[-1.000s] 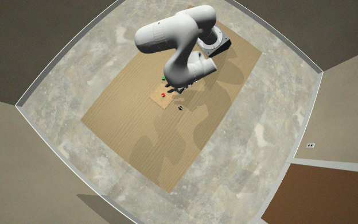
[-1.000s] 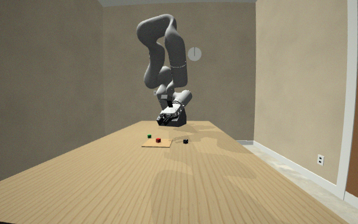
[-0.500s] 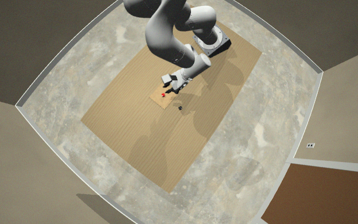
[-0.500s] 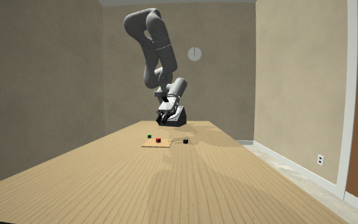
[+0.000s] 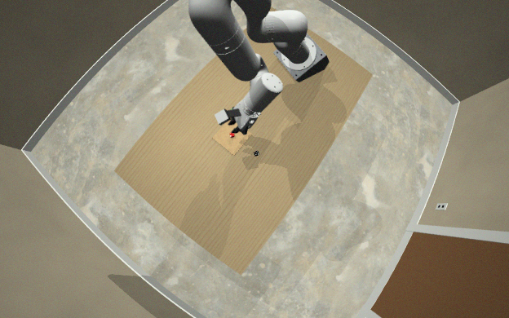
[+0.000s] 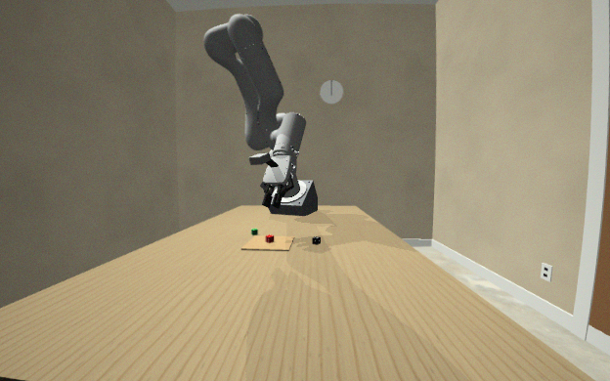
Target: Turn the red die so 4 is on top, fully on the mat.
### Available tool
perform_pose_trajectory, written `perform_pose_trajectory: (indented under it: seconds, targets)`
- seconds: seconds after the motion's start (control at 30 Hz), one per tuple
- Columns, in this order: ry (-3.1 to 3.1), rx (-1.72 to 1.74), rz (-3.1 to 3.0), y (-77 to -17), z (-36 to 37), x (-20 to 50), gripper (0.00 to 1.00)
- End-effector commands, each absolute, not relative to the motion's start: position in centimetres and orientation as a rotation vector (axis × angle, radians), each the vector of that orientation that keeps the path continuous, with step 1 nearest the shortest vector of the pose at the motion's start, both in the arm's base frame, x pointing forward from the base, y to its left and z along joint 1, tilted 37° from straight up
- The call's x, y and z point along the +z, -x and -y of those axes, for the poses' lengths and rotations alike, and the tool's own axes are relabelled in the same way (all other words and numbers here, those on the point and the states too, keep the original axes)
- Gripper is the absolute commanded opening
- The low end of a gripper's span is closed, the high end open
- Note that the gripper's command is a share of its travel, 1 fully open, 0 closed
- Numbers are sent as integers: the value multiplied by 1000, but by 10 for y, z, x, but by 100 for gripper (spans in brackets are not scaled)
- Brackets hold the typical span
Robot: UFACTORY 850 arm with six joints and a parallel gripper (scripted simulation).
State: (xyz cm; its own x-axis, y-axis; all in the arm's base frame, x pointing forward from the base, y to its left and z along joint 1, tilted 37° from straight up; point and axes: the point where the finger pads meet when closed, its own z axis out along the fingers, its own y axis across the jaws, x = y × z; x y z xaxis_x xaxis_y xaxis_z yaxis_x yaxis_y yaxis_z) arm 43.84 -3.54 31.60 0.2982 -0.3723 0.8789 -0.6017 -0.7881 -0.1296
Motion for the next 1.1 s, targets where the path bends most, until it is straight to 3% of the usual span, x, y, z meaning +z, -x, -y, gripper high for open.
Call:
perform_pose_trajectory:
  seconds: [0.0,0.43,0.87,0.9,1.07]
  targets:
    - [-2483,1284,936,-441,41,322,36]
    - [-2659,1010,983,-443,46,333,36]
    - [-2710,955,992,-446,45,337,36]
    - [-2710,955,992,-446,45,337,100]
    - [-2710,955,992,-446,45,337,100]
